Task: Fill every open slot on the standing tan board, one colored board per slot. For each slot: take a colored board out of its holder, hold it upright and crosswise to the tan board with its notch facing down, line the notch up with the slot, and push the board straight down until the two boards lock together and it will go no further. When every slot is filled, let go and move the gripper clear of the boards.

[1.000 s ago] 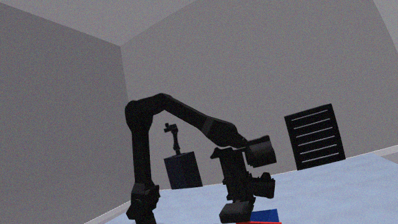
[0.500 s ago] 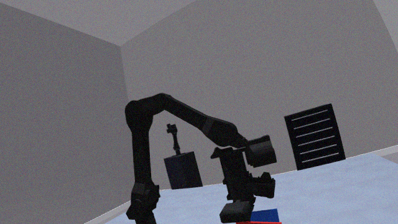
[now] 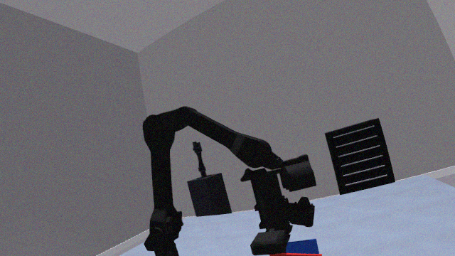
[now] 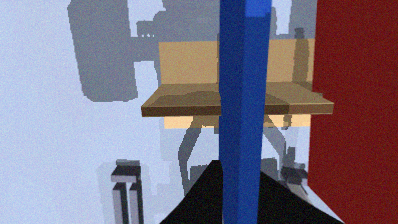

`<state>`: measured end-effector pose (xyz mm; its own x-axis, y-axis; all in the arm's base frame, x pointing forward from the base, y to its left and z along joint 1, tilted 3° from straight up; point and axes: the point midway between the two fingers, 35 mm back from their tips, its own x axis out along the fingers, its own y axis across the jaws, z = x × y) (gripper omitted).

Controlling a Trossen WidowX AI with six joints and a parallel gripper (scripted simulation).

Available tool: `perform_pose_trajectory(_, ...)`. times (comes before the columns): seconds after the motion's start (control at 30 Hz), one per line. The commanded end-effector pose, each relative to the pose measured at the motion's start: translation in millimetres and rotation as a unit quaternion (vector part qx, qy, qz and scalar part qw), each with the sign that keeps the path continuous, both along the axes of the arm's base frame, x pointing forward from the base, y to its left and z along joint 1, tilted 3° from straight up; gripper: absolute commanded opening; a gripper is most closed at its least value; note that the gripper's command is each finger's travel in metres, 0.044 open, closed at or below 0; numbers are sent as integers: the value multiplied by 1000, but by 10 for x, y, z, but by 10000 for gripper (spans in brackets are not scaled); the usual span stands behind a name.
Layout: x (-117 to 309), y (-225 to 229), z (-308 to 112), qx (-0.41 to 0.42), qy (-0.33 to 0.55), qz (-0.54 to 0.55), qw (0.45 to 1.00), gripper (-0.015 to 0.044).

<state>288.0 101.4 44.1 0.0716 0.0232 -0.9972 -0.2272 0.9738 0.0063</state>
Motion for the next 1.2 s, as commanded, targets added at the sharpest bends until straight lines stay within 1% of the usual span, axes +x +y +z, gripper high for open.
perform_pose_trajectory(0.0, 0, 0, -1, 0, 0, 1, 1000, 105)
perform_pose_trajectory(0.07, 0, 0, -1, 0, 0, 1, 1000, 157)
perform_pose_trajectory(0.1, 0, 0, -1, 0, 0, 1, 1000, 167)
perform_pose_trajectory(0.4, 2, 0, 23, 0, 0, 1, 1000, 167)
perform_pose_trajectory(0.47, 7, 2, 217, 0, 0, 1, 1000, 167)
perform_pose_trajectory(0.57, -34, -12, 668, 1, -1, 1, 1000, 167)
perform_pose_trajectory(0.63, -54, -19, 768, 1, -1, 1, 1000, 167)
perform_pose_trajectory(1.17, -35, -16, 770, 1, -1, 1, 1000, 167)
